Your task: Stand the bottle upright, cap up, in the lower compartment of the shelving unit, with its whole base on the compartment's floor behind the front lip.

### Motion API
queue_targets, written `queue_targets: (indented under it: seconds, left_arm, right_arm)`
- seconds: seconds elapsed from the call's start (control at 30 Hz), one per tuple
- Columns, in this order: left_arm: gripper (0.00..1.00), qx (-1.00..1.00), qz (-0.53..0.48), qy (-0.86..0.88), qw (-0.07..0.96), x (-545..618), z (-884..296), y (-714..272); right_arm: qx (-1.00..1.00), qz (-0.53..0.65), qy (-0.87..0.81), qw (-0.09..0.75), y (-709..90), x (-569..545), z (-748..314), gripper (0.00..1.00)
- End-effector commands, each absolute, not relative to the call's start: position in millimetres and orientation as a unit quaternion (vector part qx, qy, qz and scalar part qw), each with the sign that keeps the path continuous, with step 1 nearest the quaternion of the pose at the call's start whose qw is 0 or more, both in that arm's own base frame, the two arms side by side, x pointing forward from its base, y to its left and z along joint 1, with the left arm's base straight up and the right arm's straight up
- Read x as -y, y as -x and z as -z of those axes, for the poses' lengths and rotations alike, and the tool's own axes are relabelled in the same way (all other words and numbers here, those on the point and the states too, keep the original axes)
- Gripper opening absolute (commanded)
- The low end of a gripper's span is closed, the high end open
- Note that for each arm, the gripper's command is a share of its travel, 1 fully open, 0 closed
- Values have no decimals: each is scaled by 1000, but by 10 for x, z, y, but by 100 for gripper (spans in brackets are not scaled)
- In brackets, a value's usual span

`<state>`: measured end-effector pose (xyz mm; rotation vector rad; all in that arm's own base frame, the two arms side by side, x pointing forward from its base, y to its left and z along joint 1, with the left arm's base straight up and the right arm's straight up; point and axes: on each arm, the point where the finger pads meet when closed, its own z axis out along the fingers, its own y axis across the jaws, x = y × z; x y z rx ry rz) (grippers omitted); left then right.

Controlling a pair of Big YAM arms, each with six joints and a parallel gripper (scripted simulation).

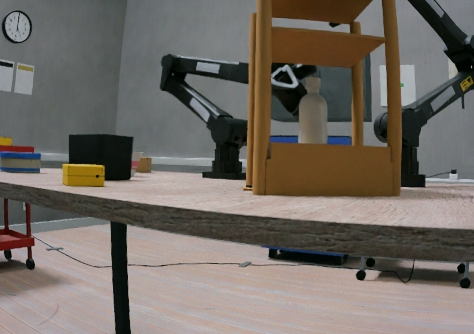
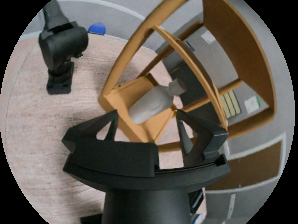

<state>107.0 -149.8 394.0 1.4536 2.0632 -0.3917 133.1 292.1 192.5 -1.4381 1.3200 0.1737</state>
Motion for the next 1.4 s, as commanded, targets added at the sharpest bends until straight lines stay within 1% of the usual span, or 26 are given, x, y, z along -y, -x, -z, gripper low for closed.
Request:
queue_targets:
  seconds: [0.0, 0.2, 0.83, 1.37]
  left_arm:
    - [100, -762, 151, -548, 310, 1508, -4216, -1068]
    - [100, -762, 151, -548, 310, 1508, -4216, -1068]
    - [100, -762, 151, -548, 310, 1508, -4216, -1068]
    - [100, -762, 151, -548, 310, 1508, -4216, -1068]
  right_arm:
    - [-493, -48, 664, 560, -1386, -2904, -2041, 89]
    - [-441, -45, 694, 568, -1394, -2936, -2244, 89]
    - [-275, -22, 802, 530, -1400, -2890, -2316, 89]
    - [-267, -25, 804, 531, -1371, -2907, -2346, 89]
